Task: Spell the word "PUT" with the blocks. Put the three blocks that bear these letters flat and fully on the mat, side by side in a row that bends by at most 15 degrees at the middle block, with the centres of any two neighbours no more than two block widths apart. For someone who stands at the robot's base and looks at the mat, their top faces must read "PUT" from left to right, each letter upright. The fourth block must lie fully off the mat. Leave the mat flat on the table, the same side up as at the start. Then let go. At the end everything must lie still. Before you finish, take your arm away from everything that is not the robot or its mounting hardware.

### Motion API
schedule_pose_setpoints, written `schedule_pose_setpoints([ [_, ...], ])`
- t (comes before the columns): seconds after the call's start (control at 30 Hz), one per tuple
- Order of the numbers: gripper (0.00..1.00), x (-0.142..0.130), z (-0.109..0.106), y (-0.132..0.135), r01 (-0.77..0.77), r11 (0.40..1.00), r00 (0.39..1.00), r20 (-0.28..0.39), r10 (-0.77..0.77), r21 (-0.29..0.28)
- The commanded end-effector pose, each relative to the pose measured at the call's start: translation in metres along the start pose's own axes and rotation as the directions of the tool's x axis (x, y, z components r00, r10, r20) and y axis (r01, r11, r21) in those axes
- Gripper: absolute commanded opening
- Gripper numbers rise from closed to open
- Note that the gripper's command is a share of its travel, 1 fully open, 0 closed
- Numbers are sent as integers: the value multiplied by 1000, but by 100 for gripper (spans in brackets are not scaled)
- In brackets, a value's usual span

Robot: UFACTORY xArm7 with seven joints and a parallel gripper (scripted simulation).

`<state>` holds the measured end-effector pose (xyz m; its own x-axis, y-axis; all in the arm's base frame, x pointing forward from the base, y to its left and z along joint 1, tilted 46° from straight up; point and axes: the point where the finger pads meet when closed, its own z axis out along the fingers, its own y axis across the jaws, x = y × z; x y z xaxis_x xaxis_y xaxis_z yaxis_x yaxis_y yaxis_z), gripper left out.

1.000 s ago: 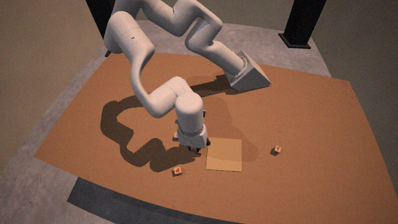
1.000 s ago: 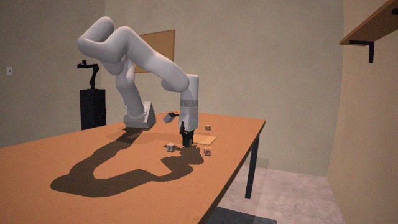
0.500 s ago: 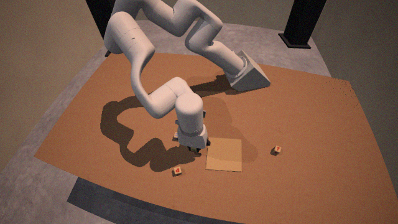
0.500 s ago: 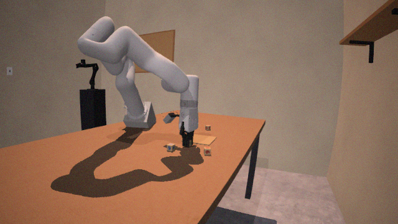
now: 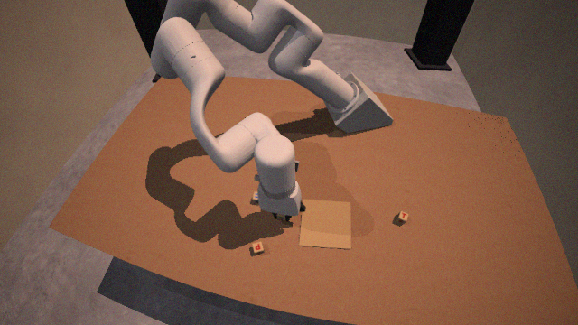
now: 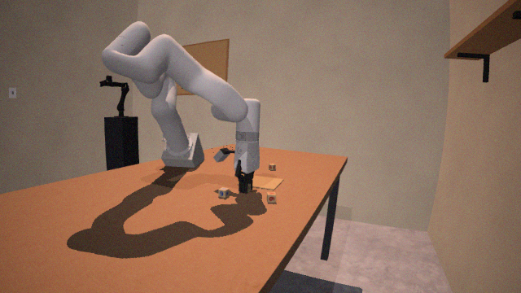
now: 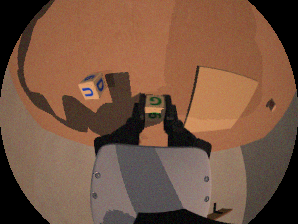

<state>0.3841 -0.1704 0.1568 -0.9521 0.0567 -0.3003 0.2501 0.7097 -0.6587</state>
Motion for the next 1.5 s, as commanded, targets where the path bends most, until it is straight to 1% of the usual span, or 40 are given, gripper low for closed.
schedule_pose_setpoints([
  [0.0, 21, -1, -1, 1, 1, 1000, 1000, 3, -1, -1],
  [0.93, 21, -1, -1, 1, 1, 1000, 1000, 3, -1, -1],
  [0.97, 26, -1, -1, 1, 1, 1000, 1000, 3, -1, -1],
  [1.03, 26, -1, -1, 1, 1, 1000, 1000, 3, -1, -1],
  [1.07, 30, -1, -1, 1, 1, 1000, 1000, 3, -1, -1],
  [1.13, 30, -1, -1, 1, 1, 1000, 1000, 3, -1, -1],
  [1.17, 34, -1, -1, 1, 1, 1000, 1000, 3, -1, -1],
  [1.3, 34, -1, -1, 1, 1, 1000, 1000, 3, -1, -1],
  [1.33, 38, -1, -1, 1, 1, 1000, 1000, 3, -1, -1],
  [1.4, 38, -1, -1, 1, 1, 1000, 1000, 3, -1, -1],
  [1.43, 42, -1, -1, 1, 1, 1000, 1000, 3, -1, -1],
  [1.47, 42, -1, -1, 1, 1, 1000, 1000, 3, -1, -1],
])
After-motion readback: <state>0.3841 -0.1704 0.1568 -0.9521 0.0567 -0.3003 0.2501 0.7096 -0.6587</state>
